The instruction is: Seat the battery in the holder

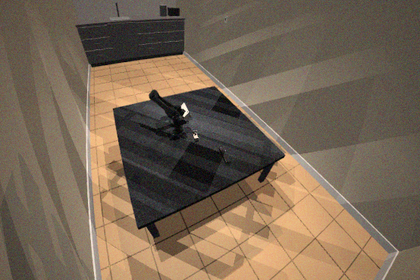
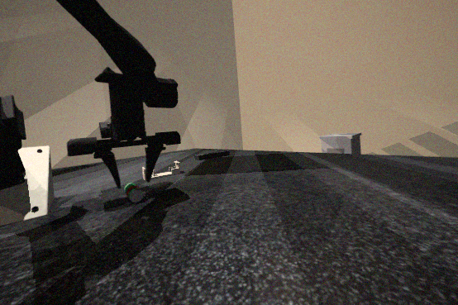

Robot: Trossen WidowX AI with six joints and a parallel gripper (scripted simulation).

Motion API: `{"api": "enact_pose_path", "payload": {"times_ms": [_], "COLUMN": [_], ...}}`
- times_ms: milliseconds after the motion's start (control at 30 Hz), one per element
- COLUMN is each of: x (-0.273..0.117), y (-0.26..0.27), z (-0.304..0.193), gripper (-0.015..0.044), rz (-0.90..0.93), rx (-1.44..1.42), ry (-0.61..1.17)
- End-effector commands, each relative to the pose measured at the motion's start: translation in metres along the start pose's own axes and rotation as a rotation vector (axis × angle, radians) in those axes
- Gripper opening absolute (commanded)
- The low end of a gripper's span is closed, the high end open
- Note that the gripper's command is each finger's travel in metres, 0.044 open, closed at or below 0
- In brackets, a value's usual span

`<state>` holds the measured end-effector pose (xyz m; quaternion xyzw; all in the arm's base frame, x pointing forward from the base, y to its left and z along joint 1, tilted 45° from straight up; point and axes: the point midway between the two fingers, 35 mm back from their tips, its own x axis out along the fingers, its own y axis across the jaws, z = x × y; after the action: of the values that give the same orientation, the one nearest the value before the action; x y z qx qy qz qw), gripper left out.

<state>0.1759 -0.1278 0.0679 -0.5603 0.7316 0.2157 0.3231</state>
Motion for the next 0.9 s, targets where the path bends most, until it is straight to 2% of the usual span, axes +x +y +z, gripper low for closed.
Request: {"api": "enact_pose_path", "payload": {"times_ms": [0,367,533,700,867], "x": [0.007,0.022,0.022,0.022,0.019], "y": [0.002,0.003,0.003,0.003,0.002], "z": [0.0,-0.001,-0.001,-0.001,-0.001], "gripper": [0.0242,0.0242,0.011,0.0079,0.0079], "rz": [0.003,0.004,0.004,0.004,0.002], "rx": [-0.006,-0.006,-0.006,-0.006,-0.007], "ry": [0.006,0.01,0.01,0.01,0.008]}}
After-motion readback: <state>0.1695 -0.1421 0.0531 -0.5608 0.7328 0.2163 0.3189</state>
